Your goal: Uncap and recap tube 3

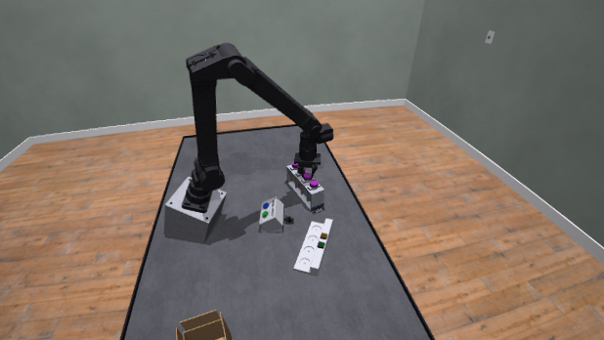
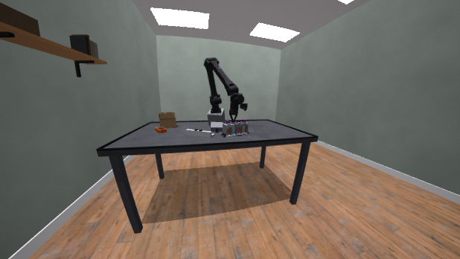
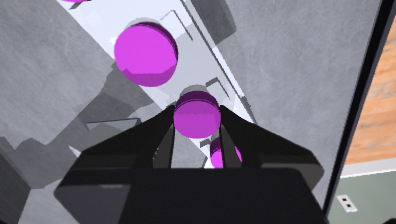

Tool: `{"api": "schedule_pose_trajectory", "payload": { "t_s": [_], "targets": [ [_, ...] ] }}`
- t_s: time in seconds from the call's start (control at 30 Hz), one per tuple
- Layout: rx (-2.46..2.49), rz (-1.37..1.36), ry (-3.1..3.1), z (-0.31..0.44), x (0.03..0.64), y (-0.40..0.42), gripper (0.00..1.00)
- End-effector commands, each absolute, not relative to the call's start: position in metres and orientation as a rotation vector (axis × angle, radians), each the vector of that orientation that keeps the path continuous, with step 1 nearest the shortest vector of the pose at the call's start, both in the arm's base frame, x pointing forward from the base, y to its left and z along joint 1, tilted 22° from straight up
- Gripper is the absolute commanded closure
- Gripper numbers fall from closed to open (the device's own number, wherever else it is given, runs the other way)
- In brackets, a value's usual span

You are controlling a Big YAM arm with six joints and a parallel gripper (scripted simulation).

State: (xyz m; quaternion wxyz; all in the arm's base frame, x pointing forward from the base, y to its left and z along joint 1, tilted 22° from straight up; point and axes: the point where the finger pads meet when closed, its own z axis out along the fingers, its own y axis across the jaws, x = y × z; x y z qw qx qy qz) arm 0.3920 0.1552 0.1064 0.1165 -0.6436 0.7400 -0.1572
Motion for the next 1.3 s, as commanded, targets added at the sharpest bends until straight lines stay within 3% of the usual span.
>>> {"api": "schedule_pose_trajectory", "payload": {
  "t_s": [0.0, 0.27, 0.63, 0.67, 1.07, 1.27],
  "targets": [
    [-2.171, -0.512, 1.924, 0.105, 0.396, 0.149, 1.00],
    [-2.564, -0.570, 1.489, 0.105, 0.396, 0.149, 1.00],
    [-2.628, -0.593, 1.367, 0.116, 0.400, 0.157, 1.00],
    [-2.628, -0.593, 1.367, 0.116, 0.400, 0.157, 0.51],
    [-2.628, -0.593, 1.367, 0.116, 0.400, 0.157, 0.51],
    [-2.235, -0.530, 1.838, 0.116, 0.400, 0.157, 0.51]
  ]
}}
